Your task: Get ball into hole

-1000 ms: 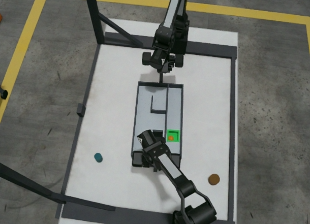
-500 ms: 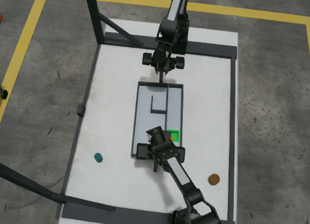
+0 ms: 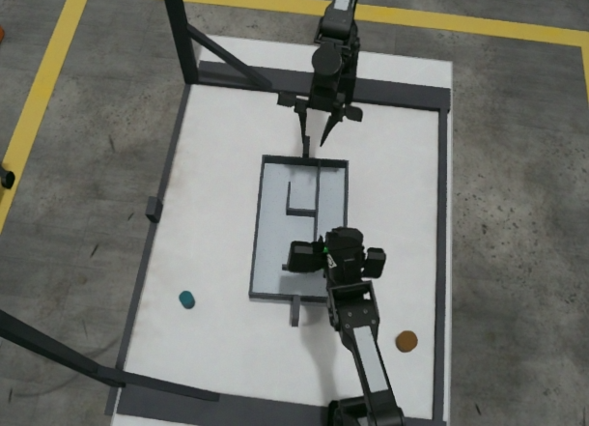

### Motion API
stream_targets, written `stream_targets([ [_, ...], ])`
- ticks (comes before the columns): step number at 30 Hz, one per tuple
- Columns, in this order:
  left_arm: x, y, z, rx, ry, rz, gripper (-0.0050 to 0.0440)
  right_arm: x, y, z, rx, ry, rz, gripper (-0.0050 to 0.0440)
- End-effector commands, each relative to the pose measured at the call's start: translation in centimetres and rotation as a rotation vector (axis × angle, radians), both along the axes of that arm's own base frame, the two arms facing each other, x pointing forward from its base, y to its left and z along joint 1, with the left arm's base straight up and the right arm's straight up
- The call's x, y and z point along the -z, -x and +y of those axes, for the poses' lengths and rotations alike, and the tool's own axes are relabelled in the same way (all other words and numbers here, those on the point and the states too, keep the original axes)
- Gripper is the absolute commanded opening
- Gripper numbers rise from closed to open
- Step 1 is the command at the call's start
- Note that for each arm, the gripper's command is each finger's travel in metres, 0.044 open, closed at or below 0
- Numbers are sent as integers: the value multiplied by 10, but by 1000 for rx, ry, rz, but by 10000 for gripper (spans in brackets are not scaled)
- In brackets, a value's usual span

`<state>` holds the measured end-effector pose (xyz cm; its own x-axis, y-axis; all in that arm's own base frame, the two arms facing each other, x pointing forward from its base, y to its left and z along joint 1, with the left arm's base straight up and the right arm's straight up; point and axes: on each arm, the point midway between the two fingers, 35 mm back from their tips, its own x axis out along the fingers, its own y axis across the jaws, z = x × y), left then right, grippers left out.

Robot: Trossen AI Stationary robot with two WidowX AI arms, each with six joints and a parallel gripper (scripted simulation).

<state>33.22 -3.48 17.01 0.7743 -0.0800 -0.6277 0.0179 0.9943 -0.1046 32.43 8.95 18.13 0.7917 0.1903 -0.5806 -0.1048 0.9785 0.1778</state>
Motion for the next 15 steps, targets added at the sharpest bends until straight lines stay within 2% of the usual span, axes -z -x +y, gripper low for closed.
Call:
stream_targets([
  [1, -46, -7, 10, -8, -9, -218, 181, -40, -9, -21, 17, -10, -192, 181],
  [6, -95, -3, 22, -25, -38, -447, 181, -84, -8, -49, 62, 29, -409, 181],
  [8, -95, -3, 22, -25, -38, -447, 181, -84, -8, -49, 62, 29, -409, 181],
  [12, -132, 7, 28, -36, -64, -619, 181, -119, -1, -71, 107, 78, -573, 181],
  [15, -151, 14, 32, -45, -82, -707, 181, -136, 5, -81, 131, 109, -652, 181],
])
